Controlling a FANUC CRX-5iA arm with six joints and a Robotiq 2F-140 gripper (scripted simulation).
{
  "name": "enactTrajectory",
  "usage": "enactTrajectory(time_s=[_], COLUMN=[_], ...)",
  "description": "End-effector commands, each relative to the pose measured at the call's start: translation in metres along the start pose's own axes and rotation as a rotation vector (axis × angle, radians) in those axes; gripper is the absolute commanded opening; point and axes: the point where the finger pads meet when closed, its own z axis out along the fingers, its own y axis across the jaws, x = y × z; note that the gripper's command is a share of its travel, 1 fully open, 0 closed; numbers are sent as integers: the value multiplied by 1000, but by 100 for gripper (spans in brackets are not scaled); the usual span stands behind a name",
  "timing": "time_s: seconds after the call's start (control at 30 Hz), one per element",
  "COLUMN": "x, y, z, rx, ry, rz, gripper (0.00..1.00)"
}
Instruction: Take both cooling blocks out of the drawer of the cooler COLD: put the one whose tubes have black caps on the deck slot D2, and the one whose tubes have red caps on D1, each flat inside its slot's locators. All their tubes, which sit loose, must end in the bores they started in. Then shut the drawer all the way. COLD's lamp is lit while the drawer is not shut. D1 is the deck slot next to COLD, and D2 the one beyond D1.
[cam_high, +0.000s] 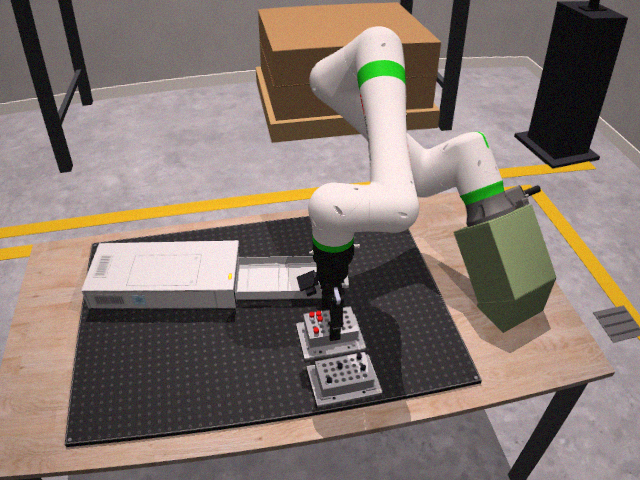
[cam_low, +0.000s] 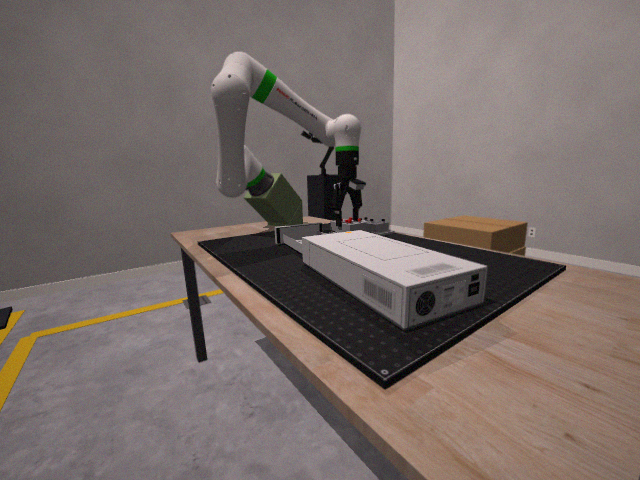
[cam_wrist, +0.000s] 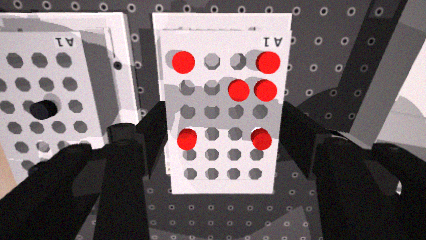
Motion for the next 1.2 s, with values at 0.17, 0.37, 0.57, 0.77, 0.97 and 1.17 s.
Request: enactTrajectory(time_s=[0.17, 0.37, 0.57, 0.77, 0.97, 1.17], x=[1, 1, 1, 1, 1, 1], y=[-1, -1, -1, -1, -1, -1], z=[0, 1, 2, 3, 4, 5], rx=[1, 1, 1, 1, 1, 1], ry=[2, 2, 2, 2, 2, 2], rz=[0, 0, 0, 0, 0, 0], gripper=[10, 10, 10, 10, 10, 10])
